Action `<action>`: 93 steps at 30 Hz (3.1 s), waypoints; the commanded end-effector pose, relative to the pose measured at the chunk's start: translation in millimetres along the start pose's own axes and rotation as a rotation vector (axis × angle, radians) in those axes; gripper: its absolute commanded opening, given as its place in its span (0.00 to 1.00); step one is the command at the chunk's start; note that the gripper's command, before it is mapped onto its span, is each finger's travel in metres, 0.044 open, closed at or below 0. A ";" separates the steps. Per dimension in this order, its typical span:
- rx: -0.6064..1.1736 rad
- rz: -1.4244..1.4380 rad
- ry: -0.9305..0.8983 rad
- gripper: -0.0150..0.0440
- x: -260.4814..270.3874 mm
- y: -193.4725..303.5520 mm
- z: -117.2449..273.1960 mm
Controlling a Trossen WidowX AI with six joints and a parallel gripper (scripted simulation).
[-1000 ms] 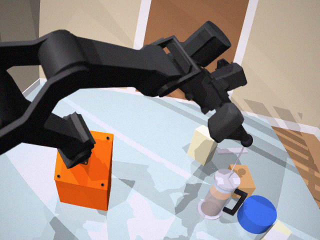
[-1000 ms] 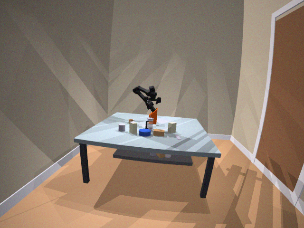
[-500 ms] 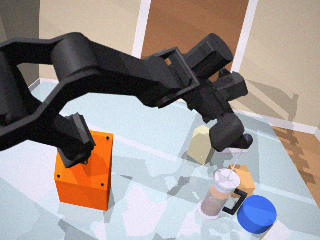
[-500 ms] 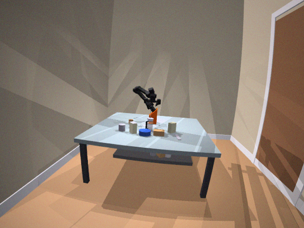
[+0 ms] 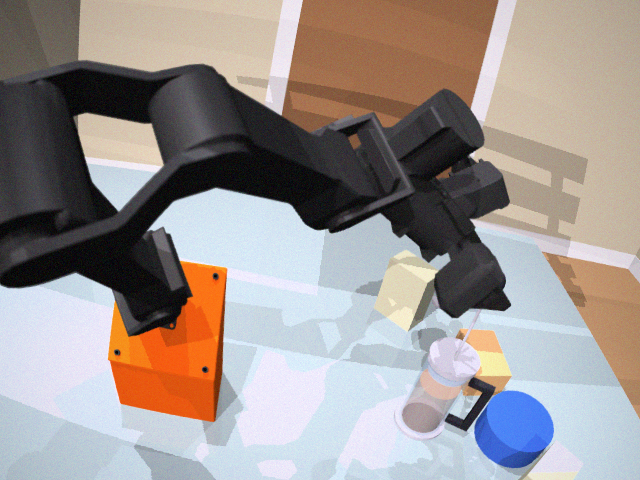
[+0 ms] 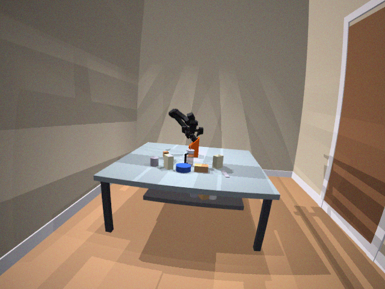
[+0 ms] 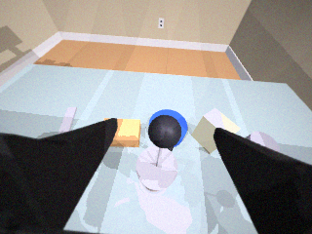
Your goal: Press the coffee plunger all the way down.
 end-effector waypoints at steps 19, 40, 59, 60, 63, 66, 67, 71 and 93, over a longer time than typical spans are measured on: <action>-0.006 0.001 -0.003 0.46 0.6 -1.5 -2.4; -0.002 -0.001 -0.006 0.46 4.6 18.5 -20.5; -0.002 0.000 -0.007 0.46 6.8 42.9 -40.6; -0.002 0.000 -0.007 0.46 6.8 44.1 -41.7; -0.002 0.000 -0.006 0.46 6.9 48.0 -44.9; -0.003 0.001 -0.006 0.46 6.9 51.9 -48.1; -0.003 0.001 -0.006 0.46 6.9 53.2 -49.2; -0.004 0.001 -0.005 0.46 6.9 58.1 -53.6; -0.008 0.003 -0.001 0.46 7.6 64.7 -74.4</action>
Point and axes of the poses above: the point midway between the two fingers, 35 mm back from their tips, its own z axis back along the fingers, its own x axis across the jaws, y = z × x, the point moved 4 cm from there along z, back along the fingers, and after that the axes turned 2 degrees about z, right-handed, at the moved point
